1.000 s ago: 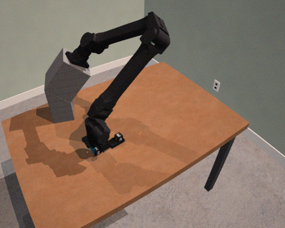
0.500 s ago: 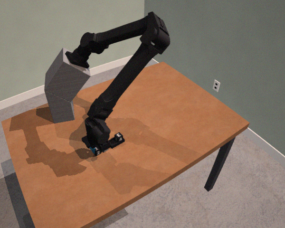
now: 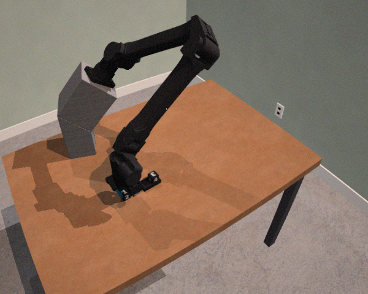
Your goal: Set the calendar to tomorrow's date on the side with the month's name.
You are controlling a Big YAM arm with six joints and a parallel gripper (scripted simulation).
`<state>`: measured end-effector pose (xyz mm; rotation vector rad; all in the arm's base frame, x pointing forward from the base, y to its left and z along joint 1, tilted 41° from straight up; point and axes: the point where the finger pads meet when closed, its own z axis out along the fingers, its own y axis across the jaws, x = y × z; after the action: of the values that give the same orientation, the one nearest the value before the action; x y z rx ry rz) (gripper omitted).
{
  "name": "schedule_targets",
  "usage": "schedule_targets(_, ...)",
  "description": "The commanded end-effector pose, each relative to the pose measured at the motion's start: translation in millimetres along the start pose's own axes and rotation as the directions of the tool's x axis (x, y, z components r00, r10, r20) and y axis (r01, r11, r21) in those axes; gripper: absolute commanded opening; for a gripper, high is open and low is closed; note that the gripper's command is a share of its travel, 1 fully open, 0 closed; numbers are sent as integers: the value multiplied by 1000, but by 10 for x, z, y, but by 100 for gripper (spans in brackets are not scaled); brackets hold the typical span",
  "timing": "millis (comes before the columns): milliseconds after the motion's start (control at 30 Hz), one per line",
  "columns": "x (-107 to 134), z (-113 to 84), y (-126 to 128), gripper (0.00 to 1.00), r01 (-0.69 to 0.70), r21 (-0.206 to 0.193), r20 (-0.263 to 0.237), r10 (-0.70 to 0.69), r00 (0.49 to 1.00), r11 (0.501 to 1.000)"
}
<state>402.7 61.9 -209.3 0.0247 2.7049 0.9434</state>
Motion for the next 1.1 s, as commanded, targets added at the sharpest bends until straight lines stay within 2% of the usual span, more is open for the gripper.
schedule_targets(0,-34,39,34,35,15,1,6,-15,1000,1000)
schedule_targets(33,-34,39,34,39,15,1,6,-15,1000,1000)
schedule_targets(200,-34,39,34,43,15,1,6,-15,1000,1000)
schedule_targets(233,-34,39,34,47,15,1,6,-15,1000,1000)
schedule_targets(633,-44,28,41,47,19,1,8,-19,1000,1000)
schedule_targets(767,-44,-158,-27,47,-2,7,18,2,1000,1000)
schedule_targets(900,-50,-294,-22,47,-1,5,20,1,1000,1000)
schedule_targets(967,-50,-294,-22,47,-1,5,20,1,1000,1000)
schedule_targets(1067,-56,-443,-22,47,0,5,22,0,1000,1000)
